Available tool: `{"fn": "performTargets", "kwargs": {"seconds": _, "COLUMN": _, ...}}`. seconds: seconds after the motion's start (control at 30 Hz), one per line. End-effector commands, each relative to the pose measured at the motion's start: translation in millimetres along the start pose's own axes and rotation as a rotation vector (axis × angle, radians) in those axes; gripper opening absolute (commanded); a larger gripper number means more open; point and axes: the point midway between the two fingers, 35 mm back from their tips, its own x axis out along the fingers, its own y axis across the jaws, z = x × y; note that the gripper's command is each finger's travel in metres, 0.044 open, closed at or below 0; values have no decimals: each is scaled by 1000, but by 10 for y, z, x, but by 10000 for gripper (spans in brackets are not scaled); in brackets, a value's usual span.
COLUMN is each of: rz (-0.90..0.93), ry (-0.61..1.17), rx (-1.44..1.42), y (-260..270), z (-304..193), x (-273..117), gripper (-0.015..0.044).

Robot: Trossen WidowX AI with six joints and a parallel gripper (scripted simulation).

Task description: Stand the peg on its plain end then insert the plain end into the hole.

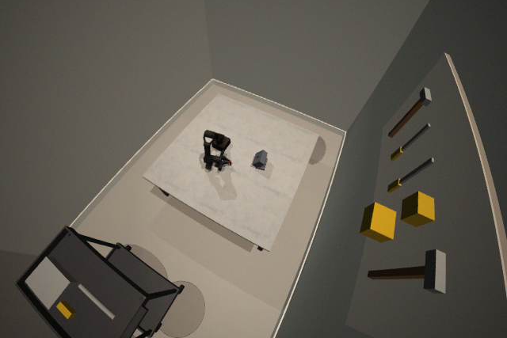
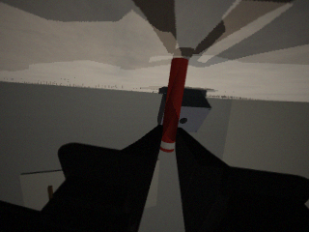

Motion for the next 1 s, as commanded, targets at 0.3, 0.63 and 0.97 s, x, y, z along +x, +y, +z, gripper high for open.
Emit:
{"fn": "performTargets", "kwargs": {"seconds": 0.3, "rz": 6, "ry": 6, "rx": 7, "y": -8, "z": 18, "x": -8, "gripper": 49}}
{"fn": "performTargets", "kwargs": {"seconds": 0.63, "rz": 9, "ry": 9, "rx": 10, "y": 2, "z": 7, "x": -8, "gripper": 130}}
{"fn": "performTargets", "kwargs": {"seconds": 0.97, "rz": 9, "ry": 9, "rx": 10, "y": 2, "z": 7, "x": -8, "gripper": 130}}
